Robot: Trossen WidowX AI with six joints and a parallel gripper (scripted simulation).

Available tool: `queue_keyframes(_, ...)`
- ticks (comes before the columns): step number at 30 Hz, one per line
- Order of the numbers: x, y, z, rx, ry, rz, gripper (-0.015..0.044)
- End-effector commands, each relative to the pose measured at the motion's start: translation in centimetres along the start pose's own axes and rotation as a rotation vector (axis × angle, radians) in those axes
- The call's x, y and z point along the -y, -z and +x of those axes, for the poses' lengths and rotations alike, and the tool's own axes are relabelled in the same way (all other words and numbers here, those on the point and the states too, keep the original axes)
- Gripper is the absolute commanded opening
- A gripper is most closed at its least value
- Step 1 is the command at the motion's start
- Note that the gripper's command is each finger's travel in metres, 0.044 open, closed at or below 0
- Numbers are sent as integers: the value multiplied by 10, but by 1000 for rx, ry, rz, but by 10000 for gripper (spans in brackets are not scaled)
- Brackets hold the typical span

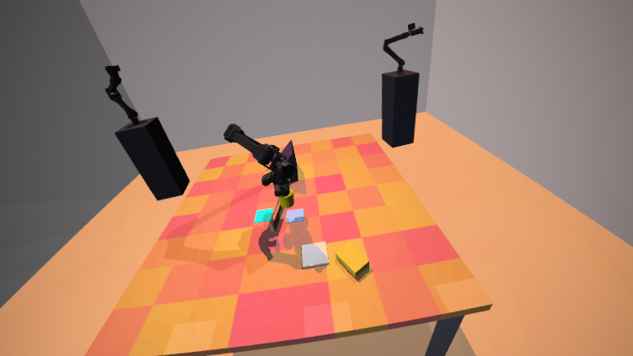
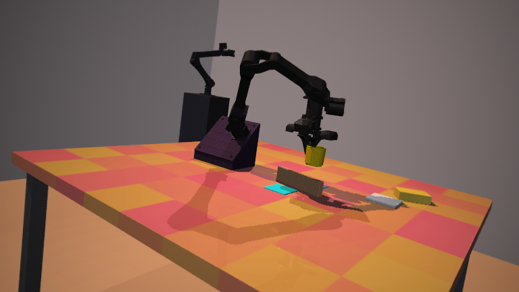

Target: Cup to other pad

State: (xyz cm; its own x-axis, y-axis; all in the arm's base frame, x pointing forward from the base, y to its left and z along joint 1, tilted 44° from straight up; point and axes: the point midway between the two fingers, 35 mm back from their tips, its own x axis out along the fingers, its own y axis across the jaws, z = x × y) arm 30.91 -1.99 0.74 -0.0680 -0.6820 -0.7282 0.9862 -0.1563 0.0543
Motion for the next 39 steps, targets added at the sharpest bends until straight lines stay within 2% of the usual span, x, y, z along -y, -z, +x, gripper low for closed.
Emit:
queue_keyframes(1,4,-9,1,6,6,-9,0)
queue_keyframes(39,18,-90,-3,9,7,-8,0)
